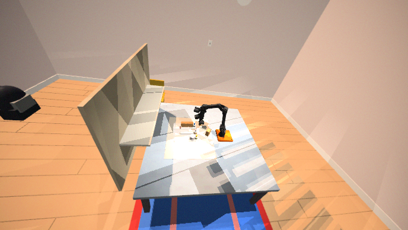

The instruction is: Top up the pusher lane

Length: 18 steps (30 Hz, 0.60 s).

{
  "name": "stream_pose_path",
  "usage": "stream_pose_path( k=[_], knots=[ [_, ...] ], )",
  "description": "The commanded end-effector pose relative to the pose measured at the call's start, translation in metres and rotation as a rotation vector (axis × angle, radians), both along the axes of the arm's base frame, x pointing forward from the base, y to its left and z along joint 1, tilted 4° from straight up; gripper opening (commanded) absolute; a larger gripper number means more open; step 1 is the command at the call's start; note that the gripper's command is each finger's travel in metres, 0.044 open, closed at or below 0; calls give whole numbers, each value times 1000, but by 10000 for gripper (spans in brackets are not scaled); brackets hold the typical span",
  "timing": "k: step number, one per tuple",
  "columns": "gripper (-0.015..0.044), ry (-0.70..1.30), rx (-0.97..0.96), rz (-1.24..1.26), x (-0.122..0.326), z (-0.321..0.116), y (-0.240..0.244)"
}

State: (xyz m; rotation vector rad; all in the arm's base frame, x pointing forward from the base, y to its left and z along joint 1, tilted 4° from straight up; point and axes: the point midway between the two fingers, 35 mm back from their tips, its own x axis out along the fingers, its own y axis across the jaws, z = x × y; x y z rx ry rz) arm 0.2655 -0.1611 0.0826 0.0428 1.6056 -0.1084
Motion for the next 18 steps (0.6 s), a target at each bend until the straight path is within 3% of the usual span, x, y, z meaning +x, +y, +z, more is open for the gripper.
stream_pose_path(
  k=[1, 8, 18],
  knots=[
    [0, -5, -8, 5, 1, 26, -3],
    [0, -8, -5, 17, -1, 60, -2],
    [0, -9, -2, 33, 10, 47, 26]
  ],
)
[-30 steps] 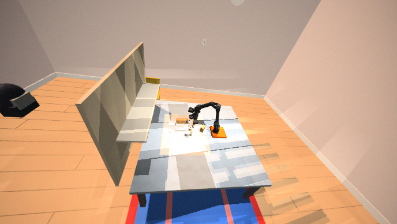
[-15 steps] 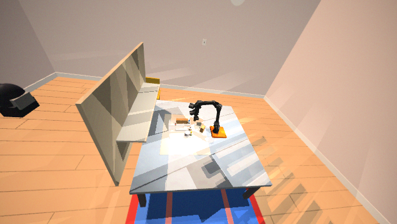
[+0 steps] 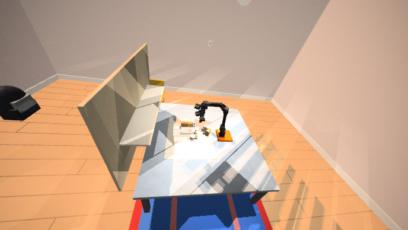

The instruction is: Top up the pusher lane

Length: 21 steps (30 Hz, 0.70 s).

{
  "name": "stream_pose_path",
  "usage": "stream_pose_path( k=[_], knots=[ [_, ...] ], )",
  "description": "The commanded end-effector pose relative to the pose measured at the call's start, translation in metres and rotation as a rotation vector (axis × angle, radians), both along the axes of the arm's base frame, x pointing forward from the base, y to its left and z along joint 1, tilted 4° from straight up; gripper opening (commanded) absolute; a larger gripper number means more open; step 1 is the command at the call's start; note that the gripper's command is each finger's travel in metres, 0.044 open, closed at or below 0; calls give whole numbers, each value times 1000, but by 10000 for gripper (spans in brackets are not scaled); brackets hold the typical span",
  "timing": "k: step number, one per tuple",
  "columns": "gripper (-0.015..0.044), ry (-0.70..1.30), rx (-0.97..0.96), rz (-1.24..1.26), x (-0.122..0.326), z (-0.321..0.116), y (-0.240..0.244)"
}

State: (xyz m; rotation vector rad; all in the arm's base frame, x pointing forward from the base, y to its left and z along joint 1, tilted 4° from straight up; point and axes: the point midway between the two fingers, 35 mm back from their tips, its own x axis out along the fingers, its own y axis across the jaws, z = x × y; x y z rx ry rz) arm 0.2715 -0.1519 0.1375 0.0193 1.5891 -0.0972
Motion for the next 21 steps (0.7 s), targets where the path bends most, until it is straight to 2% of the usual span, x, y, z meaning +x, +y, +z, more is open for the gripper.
stream_pose_path(
  k=[1, 16, 21],
  knots=[
    [0, 7, 7, 13, 6, -11, 22],
    [0, 8, 15, 56, 18, -49, 100],
    [0, 9, 15, 58, 18, -51, 104]
  ],
)
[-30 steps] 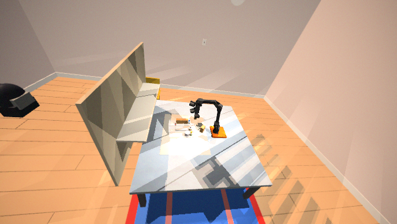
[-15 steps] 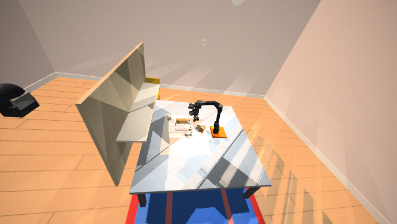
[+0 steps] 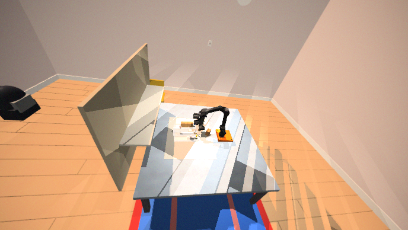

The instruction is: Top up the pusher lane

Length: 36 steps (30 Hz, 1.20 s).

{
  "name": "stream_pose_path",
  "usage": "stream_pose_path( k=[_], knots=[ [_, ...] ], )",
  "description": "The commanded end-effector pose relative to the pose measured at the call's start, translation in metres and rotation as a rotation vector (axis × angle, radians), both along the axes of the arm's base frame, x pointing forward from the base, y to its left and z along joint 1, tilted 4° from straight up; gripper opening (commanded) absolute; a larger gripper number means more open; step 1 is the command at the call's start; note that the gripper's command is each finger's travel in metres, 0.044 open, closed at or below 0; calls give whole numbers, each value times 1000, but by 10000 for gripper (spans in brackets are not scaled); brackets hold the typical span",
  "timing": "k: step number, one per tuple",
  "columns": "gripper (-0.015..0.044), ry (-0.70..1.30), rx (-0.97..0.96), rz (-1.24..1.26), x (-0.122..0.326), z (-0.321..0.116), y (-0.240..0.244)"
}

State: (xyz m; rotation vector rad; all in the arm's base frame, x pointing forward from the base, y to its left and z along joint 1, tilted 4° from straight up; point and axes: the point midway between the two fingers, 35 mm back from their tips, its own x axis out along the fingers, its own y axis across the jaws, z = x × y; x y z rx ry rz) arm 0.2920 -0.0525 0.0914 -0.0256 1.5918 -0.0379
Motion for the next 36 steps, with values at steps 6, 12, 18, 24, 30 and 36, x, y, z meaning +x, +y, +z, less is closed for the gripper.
stream_pose_path(
  k=[6, 12, 18, 24, 30, 36],
  knots=[
    [0, 6, 5, -8, -1, -17, 4],
    [0, 6, 5, -8, 0, -27, 4],
    [0, 5, 5, -8, 0, -27, 4],
    [0, 5, 5, -8, 2, -27, 4],
    [0, 5, 5, -8, 4, -27, 4],
    [0, 5, 5, -8, 6, -27, 4]
  ],
)
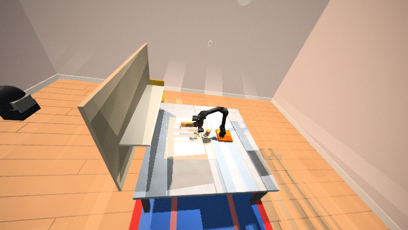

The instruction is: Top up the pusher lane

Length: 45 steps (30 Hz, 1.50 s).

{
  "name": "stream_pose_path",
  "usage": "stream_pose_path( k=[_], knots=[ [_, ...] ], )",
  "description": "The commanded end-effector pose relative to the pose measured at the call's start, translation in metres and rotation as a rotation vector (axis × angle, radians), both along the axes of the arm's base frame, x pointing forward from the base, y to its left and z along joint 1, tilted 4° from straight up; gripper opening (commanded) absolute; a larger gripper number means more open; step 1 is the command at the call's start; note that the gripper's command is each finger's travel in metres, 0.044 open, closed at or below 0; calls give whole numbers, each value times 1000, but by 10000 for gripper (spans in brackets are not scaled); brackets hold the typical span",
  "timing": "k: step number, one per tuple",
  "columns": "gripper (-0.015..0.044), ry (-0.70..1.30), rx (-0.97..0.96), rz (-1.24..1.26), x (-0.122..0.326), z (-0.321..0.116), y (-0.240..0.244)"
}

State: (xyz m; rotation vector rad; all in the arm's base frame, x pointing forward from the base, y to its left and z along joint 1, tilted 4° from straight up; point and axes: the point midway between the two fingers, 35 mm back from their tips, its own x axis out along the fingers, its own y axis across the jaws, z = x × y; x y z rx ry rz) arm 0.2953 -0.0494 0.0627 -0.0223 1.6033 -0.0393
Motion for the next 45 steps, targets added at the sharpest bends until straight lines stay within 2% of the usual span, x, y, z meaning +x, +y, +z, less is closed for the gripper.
stream_pose_path(
  k=[1, 45],
  knots=[
    [0, -7, 4, -4, 4, 1, 0],
    [0, -8, 4, -4, 19, 1, 0]
  ],
)
